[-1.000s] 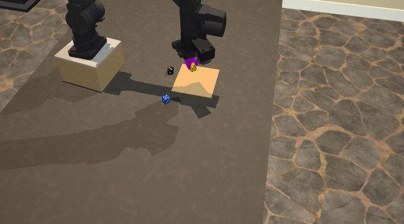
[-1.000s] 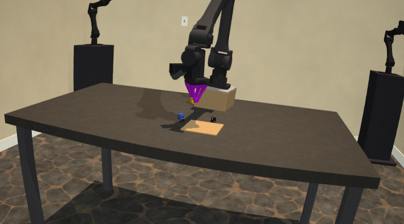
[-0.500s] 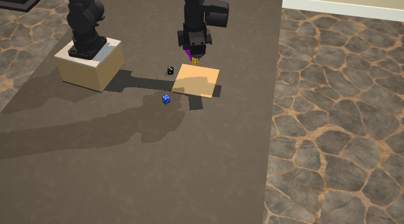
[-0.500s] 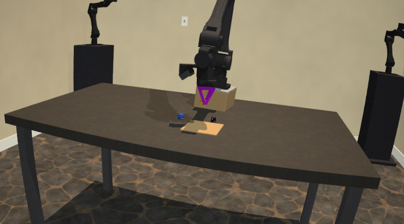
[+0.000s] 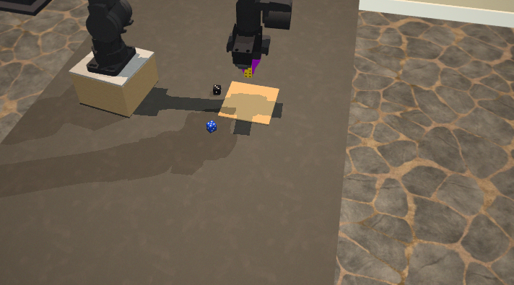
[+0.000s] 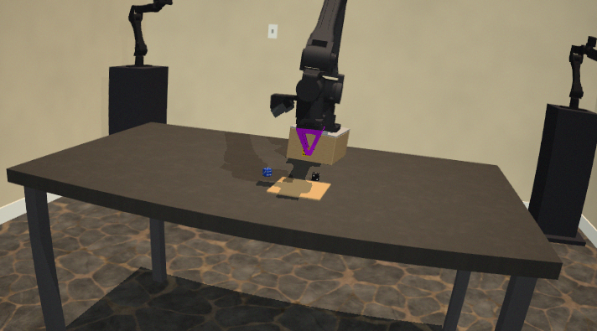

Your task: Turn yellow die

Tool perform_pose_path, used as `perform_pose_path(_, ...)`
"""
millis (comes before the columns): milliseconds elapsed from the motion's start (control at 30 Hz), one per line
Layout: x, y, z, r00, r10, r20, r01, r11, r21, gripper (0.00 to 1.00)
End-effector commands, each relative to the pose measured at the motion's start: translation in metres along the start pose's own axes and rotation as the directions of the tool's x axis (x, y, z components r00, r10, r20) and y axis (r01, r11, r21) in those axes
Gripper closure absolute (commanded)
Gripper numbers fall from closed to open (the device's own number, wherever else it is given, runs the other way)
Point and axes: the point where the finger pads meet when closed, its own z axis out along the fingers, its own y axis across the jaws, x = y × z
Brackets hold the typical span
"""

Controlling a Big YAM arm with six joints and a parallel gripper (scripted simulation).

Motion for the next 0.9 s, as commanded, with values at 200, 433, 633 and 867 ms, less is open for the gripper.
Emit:
perform_pose_path(200, -0.003, 0.014, -0.001, 0.961, -0.012, -0.275, 0.025, 0.999, 0.044, 0.85)
perform_pose_path(433, -0.009, 0.016, -0.01, 0.705, -0.006, -0.709, -0.006, 1.0, -0.014, 0.85)
perform_pose_path(633, -0.004, 0.023, -0.026, 0.66, -0.051, -0.75, -0.005, 0.997, -0.073, 0.85)
perform_pose_path(867, -0.015, 0.022, -0.007, 0.66, -0.026, -0.751, -0.027, 0.998, -0.058, 0.85)
